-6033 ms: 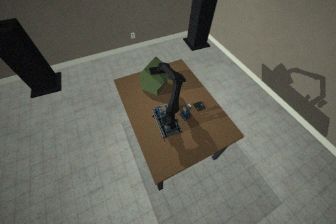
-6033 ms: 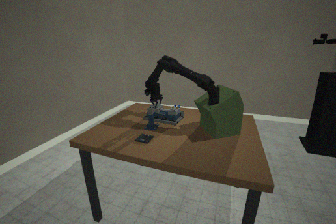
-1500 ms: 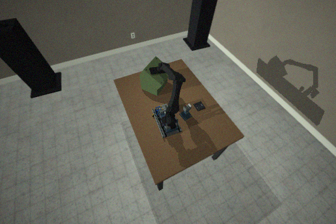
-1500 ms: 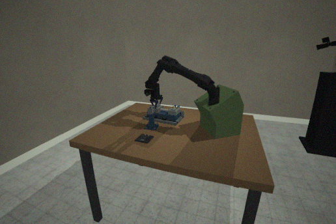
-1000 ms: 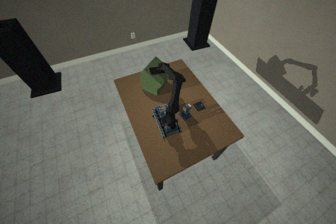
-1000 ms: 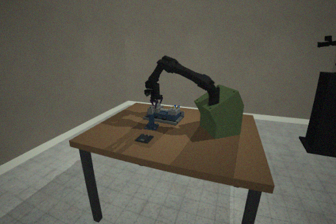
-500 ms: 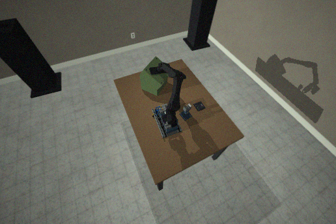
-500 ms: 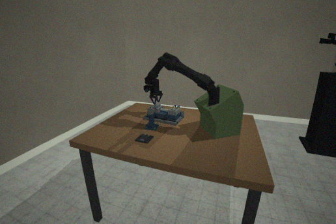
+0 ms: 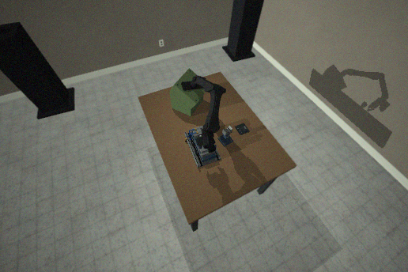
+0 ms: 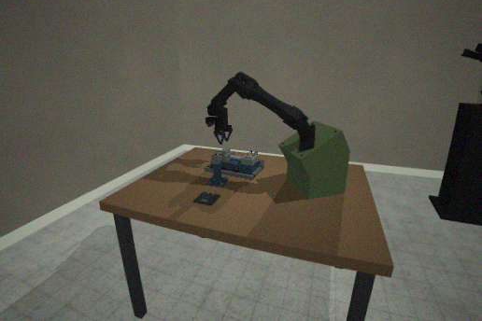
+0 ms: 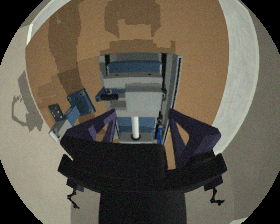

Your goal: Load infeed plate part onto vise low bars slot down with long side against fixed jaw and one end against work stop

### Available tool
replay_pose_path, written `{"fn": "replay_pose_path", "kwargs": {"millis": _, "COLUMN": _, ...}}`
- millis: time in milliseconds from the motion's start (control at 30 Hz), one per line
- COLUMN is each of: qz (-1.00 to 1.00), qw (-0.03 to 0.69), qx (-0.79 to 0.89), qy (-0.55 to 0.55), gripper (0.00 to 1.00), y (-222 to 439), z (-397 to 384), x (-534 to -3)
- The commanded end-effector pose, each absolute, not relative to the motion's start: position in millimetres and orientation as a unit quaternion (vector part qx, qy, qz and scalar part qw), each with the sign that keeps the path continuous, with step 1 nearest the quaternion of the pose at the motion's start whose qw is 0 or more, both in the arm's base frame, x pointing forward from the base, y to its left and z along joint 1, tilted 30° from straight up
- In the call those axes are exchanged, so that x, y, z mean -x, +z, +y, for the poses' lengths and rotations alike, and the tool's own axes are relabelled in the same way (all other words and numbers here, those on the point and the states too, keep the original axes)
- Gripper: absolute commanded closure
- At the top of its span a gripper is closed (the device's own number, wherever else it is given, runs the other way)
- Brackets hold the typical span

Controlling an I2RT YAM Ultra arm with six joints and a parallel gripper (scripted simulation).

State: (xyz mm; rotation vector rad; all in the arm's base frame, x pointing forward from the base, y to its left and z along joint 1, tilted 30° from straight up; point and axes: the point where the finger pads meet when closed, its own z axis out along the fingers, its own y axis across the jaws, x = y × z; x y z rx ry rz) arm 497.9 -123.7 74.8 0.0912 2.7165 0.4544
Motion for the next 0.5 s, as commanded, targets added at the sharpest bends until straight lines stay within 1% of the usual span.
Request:
{"fn": "replay_pose_path", "kwargs": {"millis": 0, "qz": 0.963, "qw": 0.222, "qx": -0.034, "qy": 0.153, "gripper": 0.26, "y": 109.3, "z": -139.5, "x": -498.7}}
{"fn": "replay_pose_path", "kwargs": {"millis": 167, "qz": 0.963, "qw": 0.222, "qx": -0.034, "qy": 0.153, "gripper": 0.26, "y": 110.0, "z": -139.7, "x": -498.4}}
{"fn": "replay_pose_path", "kwargs": {"millis": 200, "qz": 0.963, "qw": 0.222, "qx": -0.035, "qy": 0.153, "gripper": 1.00, "y": 110.0, "z": -139.7, "x": -498.4}}
{"fn": "replay_pose_path", "kwargs": {"millis": 467, "qz": 0.962, "qw": 0.221, "qx": -0.035, "qy": 0.153, "gripper": 1.00, "y": 110.0, "z": -139.7, "x": -498.4}}
